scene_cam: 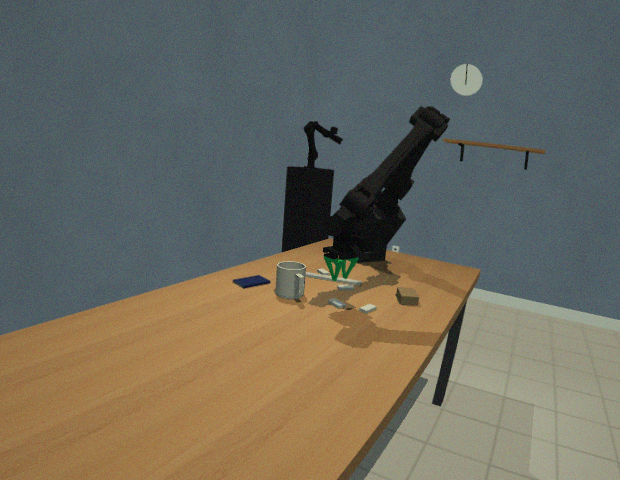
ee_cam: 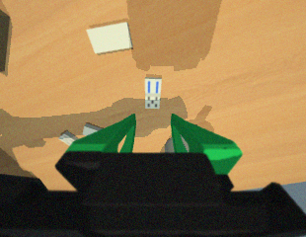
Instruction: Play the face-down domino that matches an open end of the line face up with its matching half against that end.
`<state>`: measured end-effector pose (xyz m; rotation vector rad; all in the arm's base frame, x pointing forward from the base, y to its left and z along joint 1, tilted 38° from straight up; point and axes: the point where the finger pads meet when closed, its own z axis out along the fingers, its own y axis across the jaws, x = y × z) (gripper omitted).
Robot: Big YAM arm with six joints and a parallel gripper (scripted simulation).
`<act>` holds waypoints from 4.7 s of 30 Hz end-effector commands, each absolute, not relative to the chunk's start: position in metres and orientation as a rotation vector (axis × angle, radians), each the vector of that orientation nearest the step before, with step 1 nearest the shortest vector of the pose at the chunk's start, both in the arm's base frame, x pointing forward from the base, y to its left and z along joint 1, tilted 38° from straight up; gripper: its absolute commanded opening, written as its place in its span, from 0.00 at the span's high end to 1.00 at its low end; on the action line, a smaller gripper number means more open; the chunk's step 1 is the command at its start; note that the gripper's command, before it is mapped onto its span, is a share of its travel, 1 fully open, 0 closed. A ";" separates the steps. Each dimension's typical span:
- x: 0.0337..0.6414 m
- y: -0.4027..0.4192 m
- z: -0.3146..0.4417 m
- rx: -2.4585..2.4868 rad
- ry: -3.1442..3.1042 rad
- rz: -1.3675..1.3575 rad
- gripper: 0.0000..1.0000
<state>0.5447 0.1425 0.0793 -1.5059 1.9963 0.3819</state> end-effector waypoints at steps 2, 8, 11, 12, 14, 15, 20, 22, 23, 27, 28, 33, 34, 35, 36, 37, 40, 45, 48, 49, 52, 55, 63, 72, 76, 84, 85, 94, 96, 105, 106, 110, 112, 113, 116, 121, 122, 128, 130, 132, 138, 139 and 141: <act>0.551 0.142 0.088 -1.492 1.994 0.367 0.55; 0.556 0.143 0.093 -1.484 1.996 0.357 0.55; 0.556 0.143 0.093 -1.484 1.996 0.357 0.55; 0.556 0.143 0.093 -1.484 1.996 0.357 0.55; 0.556 0.143 0.093 -1.484 1.996 0.357 0.55; 0.548 0.141 0.084 -1.491 2.007 0.368 0.55; 0.552 0.143 0.087 -1.473 2.015 0.366 0.55; 0.554 0.143 0.089 -1.466 2.019 0.365 0.55; 0.555 0.144 0.090 -1.462 2.020 0.365 0.55; 0.556 0.144 0.091 -1.459 2.022 0.365 0.55; 0.556 0.144 0.091 -1.459 2.022 0.365 0.55; 0.548 0.142 0.083 -1.467 2.030 0.373 0.55; 0.549 0.142 0.084 -1.464 2.031 0.372 0.55; 0.550 0.142 0.085 -1.462 2.031 0.372 0.55; 0.551 0.143 0.085 -1.460 2.032 0.371 0.55; 0.552 0.143 0.086 -1.457 2.032 0.371 0.55; 0.555 0.144 0.087 -1.450 2.033 0.369 0.55; 0.555 0.144 0.088 -1.448 2.034 0.368 0.55; 0.555 0.144 0.088 -1.448 2.034 0.368 0.55; 0.548 0.142 0.082 -1.457 2.042 0.377 0.55; 0.550 0.142 0.083 -1.453 2.040 0.375 0.55; 0.553 0.143 0.084 -1.448 2.039 0.373 0.55; 0.555 0.144 0.085 -1.444 2.038 0.370 0.55; 0.552 0.143 0.083 -1.447 2.042 0.374 0.55; 0.555 0.144 0.083 -1.444 2.039 0.371 0.55; 0.551 0.146 0.076 -1.450 2.045 0.377 0.55; 0.553 0.149 0.073 -1.449 2.045 0.377 0.55; 0.566 0.165 0.052 -1.444 2.041 0.372 0.55; 0.566 0.165 0.052 -1.444 2.041 0.372 0.55; 0.566 0.171 0.040 -1.448 2.044 0.376 0.55; 0.569 0.172 0.040 -1.444 2.041 0.372 0.55; 0.576 0.175 0.040 -1.432 2.032 0.361 0.55; 0.576 0.175 0.040 -1.432 2.032 0.361 0.55; 0.576 0.175 0.040 -1.432 2.032 0.361 0.55; 0.576 0.175 0.040 -1.432 2.032 0.361 0.55; 0.570 0.174 0.036 -1.441 2.041 0.371 0.55; 0.571 0.174 0.036 -1.440 2.039 0.370 0.55; 0.576 0.176 0.038 -1.435 2.034 0.366 0.55; 0.576 0.176 0.038 -1.435 2.034 0.366 0.55; 0.576 0.176 0.038 -1.435 2.034 0.366 0.55; 0.570 0.175 0.035 -1.442 2.042 0.373 0.55; 0.571 0.175 0.035 -1.441 2.040 0.372 0.55; 0.574 0.176 0.036 -1.440 2.037 0.370 0.55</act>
